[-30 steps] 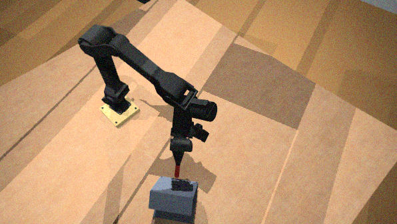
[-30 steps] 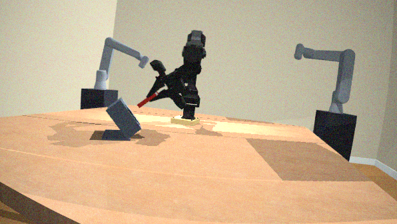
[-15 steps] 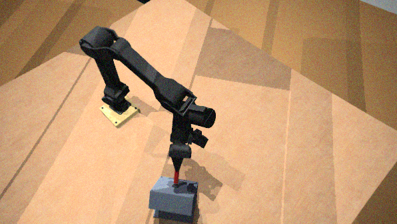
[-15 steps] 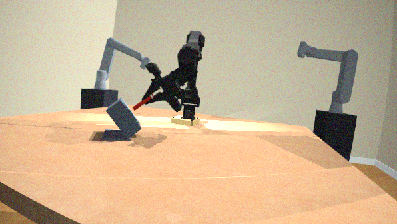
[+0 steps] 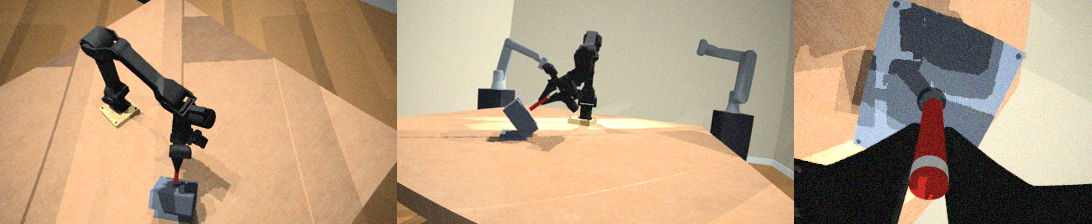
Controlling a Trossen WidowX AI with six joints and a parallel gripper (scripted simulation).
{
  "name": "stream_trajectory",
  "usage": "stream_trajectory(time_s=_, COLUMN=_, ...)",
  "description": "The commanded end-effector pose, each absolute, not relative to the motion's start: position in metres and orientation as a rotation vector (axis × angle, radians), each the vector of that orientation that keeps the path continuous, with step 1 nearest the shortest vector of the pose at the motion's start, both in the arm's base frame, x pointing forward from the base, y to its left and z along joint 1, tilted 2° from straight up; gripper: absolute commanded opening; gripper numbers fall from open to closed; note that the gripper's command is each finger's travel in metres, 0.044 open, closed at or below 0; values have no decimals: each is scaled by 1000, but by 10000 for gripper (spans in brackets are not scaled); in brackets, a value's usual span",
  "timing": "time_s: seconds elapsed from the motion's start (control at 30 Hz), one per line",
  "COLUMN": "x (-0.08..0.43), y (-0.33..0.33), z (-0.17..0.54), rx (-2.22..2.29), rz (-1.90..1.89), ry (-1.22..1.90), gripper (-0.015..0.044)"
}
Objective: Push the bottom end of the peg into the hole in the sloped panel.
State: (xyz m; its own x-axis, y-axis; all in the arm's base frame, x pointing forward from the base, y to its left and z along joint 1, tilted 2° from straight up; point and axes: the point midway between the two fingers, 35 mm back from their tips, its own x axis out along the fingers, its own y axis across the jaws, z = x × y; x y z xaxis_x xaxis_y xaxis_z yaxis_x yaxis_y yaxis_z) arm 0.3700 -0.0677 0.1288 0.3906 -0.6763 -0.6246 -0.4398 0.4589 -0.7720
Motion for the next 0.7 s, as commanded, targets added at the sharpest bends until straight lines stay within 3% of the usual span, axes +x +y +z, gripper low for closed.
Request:
stream_trajectory(time_s=0.0, x=370, y=-68, z=130, rx=-1157, rz=-207, ry=1231, gripper=0)
stream_trajectory(time_s=0.67, x=373, y=-72, z=123, rx=-1157, rz=-208, ry=1231, gripper=0)
